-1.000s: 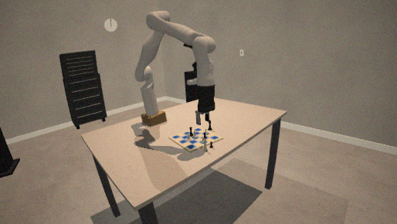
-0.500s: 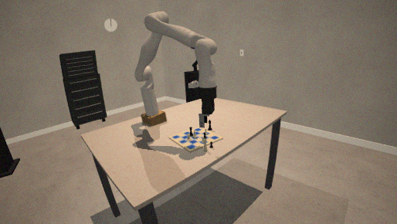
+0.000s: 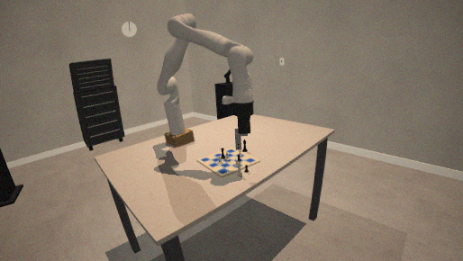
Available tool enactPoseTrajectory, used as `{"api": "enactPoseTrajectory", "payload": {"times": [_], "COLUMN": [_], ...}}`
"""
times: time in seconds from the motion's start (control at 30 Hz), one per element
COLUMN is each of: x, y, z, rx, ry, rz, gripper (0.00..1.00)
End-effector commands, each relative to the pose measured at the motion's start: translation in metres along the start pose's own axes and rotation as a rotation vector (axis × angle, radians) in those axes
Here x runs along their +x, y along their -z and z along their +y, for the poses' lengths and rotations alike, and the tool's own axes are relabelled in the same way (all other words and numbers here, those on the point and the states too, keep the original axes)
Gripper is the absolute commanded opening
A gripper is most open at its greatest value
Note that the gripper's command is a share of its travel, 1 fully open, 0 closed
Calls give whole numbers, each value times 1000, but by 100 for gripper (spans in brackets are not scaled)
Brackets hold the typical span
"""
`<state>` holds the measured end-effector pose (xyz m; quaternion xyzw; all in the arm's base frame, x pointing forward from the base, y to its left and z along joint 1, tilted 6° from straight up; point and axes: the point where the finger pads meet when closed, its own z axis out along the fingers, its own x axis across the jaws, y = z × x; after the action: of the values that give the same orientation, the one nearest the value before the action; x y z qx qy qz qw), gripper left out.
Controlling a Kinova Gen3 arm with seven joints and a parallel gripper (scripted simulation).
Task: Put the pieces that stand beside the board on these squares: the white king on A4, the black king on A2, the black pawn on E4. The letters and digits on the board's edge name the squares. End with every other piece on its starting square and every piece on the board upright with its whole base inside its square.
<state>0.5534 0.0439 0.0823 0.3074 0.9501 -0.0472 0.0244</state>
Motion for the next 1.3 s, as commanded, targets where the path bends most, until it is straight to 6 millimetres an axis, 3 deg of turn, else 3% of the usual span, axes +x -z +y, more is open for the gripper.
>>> {"api": "enactPoseTrajectory", "payload": {"times": [0.0,0.17,0.2,1.27], "x": [-3,-3,-3,-3], "y": [-1,-1,-1,-1], "z": [0,1,1,1], "rx": [-3,-2,-2,-2], "ry": [22,30,30,28], "rz": [-6,-7,-7,-7], "gripper": [100,100,79,79]}}
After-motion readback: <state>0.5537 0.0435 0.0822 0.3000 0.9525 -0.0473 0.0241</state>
